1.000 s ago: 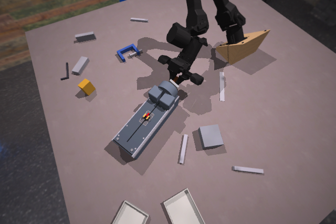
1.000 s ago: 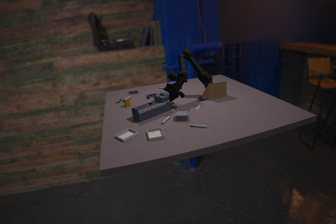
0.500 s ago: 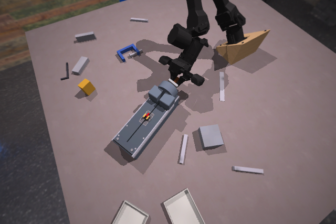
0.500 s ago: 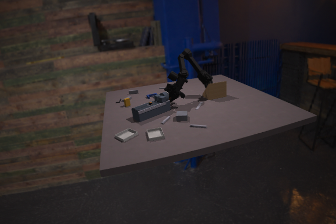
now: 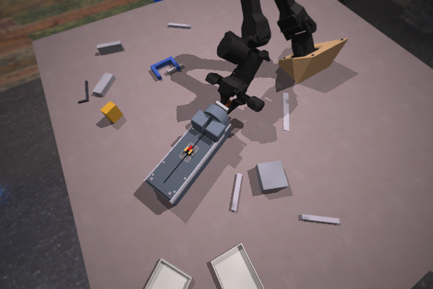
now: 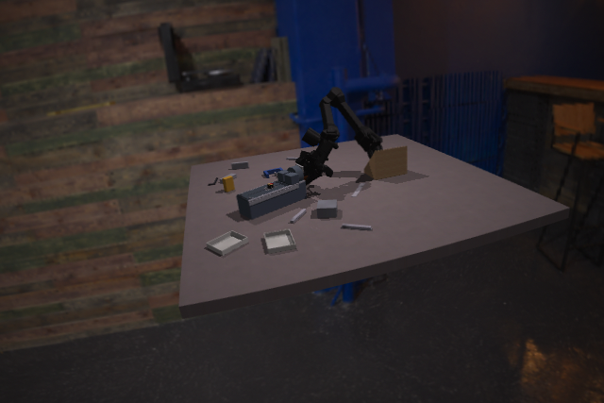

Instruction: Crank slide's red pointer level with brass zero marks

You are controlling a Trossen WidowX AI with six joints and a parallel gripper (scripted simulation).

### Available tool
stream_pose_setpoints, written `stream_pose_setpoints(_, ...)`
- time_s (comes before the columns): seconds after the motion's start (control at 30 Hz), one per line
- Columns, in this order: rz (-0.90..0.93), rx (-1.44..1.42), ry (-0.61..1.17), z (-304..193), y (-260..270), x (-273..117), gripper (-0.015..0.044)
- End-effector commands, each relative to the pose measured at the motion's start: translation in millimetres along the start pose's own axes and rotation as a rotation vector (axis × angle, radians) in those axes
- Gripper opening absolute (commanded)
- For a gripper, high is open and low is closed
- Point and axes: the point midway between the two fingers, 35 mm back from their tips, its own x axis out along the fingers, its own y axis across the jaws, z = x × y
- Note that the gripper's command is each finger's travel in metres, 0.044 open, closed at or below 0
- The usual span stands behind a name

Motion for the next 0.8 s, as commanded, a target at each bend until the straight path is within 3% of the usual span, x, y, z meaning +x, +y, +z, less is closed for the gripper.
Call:
stream_pose_setpoints(0.0,0.025,-0.012,0.0,-1.1,9.1,0.8,0.0)
stream_pose_setpoints(0.77,0.025,-0.012,0.0,-0.1,14.3,-0.5,0.0)
